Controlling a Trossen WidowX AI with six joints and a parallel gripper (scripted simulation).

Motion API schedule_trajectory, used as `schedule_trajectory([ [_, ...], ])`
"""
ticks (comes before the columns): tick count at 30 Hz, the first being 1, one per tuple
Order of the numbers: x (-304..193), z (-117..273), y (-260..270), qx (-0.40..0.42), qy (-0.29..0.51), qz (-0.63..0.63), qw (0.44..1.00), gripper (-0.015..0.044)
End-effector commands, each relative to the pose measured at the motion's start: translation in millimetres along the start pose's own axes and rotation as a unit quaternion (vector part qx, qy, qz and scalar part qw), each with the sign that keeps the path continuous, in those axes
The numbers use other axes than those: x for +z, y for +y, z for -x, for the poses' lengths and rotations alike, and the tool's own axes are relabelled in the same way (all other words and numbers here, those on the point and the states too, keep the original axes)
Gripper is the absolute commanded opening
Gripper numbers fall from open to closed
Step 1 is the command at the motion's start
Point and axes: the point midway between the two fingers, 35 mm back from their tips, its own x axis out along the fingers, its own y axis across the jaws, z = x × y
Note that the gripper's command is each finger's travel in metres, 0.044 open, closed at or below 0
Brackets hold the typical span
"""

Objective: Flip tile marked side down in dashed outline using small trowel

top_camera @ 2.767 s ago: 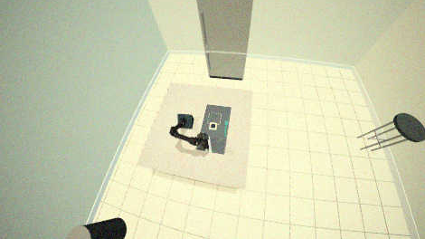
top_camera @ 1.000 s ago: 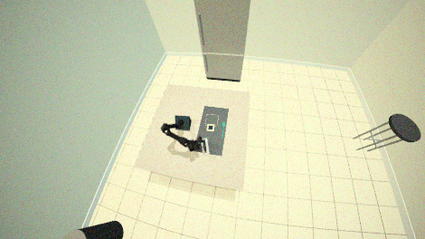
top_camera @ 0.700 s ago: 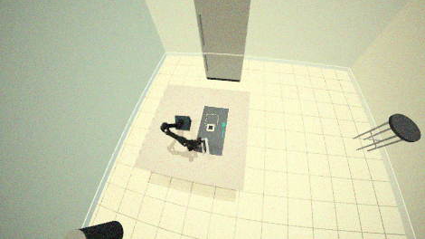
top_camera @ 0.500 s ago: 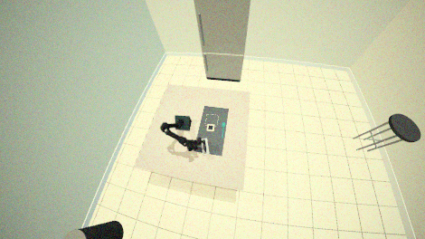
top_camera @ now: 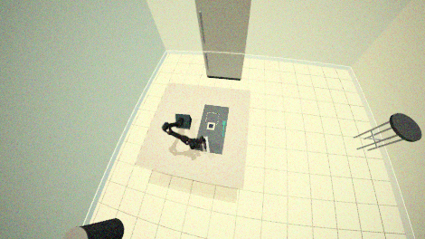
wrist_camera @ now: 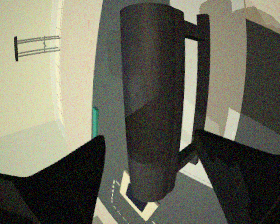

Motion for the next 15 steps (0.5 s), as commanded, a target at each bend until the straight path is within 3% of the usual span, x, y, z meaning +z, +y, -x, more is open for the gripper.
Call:
schedule_trajectory([
  [1,-1.9,-7.6,-1.8,-0.003,0.004,-0.003,1.0,0.03],
  [15,-2.7,-30.2,-2.3,-0.003,0.003,-0.005,1.0,0.03],
])
